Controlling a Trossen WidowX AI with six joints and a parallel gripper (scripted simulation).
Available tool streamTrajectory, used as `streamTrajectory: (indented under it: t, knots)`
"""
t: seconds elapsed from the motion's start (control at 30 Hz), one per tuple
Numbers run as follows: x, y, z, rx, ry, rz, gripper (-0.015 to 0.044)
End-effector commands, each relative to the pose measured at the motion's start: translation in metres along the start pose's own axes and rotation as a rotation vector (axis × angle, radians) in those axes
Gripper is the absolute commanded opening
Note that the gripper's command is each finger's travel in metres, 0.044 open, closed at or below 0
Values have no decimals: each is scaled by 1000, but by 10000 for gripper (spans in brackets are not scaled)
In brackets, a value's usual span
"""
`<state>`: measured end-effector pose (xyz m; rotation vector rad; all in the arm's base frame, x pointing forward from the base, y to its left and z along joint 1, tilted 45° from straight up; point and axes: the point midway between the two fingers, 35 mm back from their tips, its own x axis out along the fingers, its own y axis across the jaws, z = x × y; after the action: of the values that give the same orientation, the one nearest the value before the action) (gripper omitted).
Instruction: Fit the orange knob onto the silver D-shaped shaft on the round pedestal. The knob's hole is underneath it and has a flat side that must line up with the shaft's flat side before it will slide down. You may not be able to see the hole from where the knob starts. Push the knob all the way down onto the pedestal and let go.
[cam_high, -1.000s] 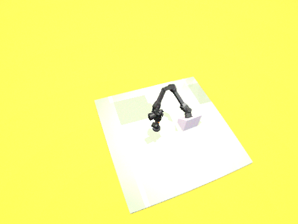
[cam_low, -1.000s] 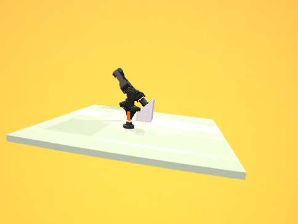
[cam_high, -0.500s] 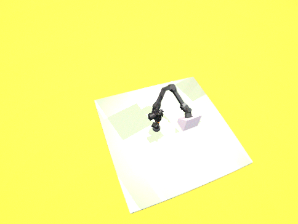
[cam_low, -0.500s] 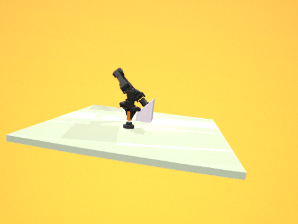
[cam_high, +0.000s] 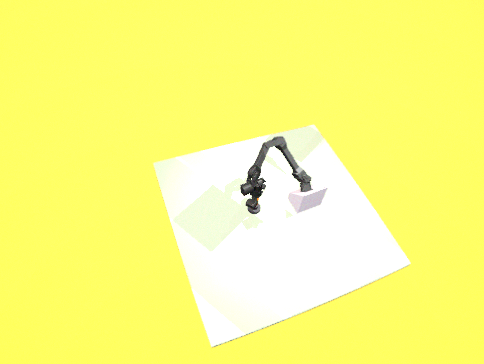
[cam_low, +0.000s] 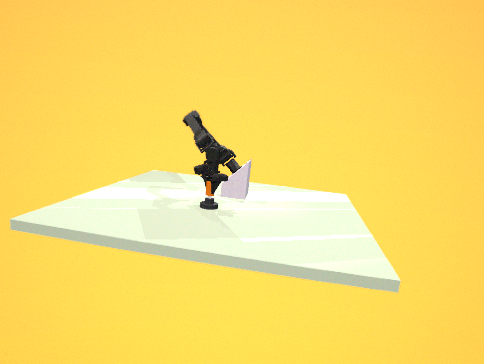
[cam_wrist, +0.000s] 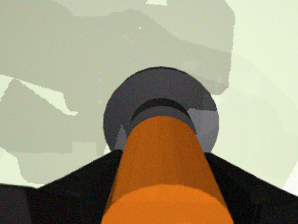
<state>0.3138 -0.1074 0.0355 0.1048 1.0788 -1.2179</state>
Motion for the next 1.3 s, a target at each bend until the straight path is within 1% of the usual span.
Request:
streamTrajectory:
  t: [0.0, 0.2, 0.47, 1.27]
  knots:
    - [0, 0, 0, 7, -2, -2, 0]
    - [0, 0, 0, 7, -2, -2, 0]
    - [-8, 0, -1, -70, -1, -1, 0]
    - [6, 0, -1, -89, -2, -2, 0]
